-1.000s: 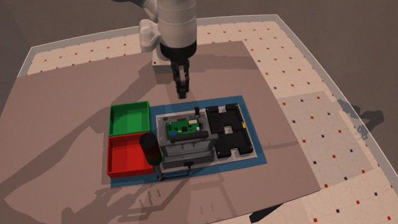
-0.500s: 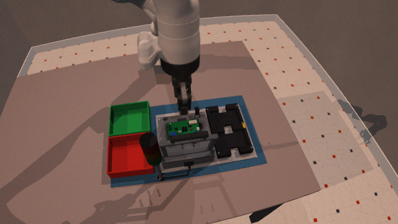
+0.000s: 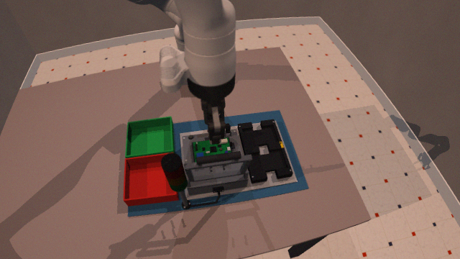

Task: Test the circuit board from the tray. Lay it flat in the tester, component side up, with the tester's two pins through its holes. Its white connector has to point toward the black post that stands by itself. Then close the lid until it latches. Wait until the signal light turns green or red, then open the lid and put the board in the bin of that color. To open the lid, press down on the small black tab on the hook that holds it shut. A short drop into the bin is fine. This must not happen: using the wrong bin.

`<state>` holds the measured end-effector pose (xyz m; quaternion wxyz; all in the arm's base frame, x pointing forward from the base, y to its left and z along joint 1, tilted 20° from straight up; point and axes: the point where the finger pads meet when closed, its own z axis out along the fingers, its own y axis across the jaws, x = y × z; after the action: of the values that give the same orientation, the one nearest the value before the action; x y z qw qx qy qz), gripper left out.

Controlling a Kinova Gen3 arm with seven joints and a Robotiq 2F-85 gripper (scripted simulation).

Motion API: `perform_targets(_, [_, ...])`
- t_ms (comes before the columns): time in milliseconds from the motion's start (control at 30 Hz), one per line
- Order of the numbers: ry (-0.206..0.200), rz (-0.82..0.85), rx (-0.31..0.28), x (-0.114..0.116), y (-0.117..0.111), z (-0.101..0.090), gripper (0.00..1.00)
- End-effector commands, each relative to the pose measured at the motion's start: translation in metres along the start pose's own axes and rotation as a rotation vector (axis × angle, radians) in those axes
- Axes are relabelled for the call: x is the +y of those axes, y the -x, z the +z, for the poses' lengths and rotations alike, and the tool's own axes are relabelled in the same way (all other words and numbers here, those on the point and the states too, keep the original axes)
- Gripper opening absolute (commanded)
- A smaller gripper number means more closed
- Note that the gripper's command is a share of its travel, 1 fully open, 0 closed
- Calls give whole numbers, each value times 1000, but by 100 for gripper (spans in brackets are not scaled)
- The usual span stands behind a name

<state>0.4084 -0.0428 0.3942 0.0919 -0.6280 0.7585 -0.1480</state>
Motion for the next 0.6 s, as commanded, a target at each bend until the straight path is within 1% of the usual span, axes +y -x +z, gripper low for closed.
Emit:
perform_targets(0, [-3, -5, -4, -3, 4, -2, 50])
perform_targets(567, [-3, -5, -4, -26, 4, -2, 50])
